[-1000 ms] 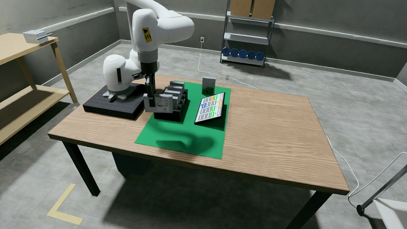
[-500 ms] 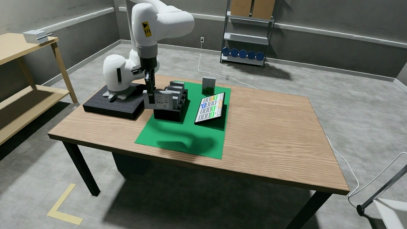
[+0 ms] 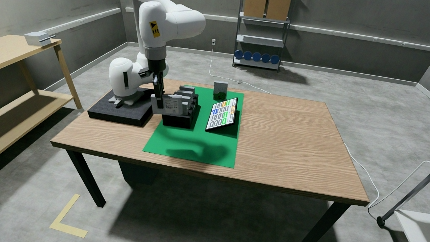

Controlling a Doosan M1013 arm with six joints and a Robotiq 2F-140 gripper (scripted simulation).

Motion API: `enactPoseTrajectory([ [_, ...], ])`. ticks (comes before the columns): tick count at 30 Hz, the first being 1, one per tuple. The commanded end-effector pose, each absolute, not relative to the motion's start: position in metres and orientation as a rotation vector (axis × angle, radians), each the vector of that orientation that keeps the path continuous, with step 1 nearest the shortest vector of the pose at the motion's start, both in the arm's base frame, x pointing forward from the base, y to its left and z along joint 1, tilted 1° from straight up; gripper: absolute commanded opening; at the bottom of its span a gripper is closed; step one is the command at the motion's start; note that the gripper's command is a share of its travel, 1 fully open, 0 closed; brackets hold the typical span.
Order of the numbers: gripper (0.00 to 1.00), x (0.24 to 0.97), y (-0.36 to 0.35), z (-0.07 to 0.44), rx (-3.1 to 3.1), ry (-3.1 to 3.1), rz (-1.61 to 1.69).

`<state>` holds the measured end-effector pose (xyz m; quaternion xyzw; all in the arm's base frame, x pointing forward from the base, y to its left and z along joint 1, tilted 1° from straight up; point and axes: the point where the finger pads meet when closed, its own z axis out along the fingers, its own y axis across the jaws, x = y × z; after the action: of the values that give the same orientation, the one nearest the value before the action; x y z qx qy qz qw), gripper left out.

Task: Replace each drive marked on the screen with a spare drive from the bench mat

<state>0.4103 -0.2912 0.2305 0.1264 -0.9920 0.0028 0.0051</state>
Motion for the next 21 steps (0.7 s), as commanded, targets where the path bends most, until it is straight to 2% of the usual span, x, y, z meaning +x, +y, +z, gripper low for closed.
enactPoseTrajectory([
  [1,0.10,0.4106,-0.2913,0.2313,0.396,-3.107,0.009],
  [12,0.10,0.4106,-0.2913,0.2313,0.348,-3.113,0.010],
  [21,0.10,0.4106,-0.2913,0.2313,0.056,-3.133,0.011],
])
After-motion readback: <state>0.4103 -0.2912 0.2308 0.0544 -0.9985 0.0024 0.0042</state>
